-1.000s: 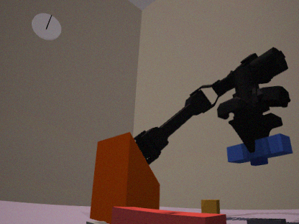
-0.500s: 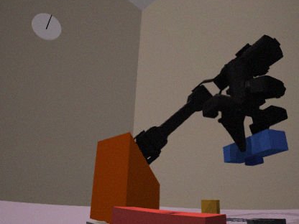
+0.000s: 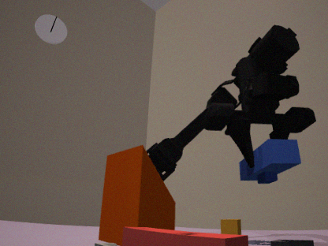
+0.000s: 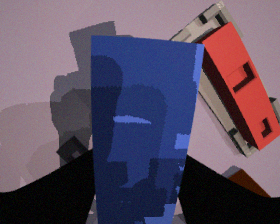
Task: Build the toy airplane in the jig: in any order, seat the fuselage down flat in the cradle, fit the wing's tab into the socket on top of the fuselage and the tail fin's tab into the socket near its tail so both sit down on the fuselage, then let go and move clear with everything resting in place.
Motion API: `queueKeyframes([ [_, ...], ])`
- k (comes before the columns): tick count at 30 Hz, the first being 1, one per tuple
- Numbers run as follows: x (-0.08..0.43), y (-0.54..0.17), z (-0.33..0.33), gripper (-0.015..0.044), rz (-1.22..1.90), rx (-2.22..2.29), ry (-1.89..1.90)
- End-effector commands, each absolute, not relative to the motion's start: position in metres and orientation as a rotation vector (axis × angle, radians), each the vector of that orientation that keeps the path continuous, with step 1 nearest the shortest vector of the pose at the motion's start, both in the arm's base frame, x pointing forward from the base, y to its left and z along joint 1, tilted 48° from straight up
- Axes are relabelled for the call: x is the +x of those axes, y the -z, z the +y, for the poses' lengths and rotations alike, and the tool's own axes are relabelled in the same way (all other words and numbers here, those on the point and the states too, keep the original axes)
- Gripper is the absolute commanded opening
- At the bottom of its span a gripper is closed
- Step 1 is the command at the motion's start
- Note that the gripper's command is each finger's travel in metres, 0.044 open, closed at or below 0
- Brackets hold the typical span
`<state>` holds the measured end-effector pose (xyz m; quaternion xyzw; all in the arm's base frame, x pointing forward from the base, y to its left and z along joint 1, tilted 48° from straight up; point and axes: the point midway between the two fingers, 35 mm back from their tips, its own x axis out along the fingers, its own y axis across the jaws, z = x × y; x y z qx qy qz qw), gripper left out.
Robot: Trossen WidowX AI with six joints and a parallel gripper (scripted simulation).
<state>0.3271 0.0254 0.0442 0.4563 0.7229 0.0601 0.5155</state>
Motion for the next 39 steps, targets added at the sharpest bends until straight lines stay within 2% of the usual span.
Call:
queueKeyframes([
  [1, 0.325, -0.030, 0.018, 0.0000, 1.765, 1.151, -0.070],
  [39, 0.294, 0.072, -0.041, 0.0000, 1.855, 1.656, 0.610],
])
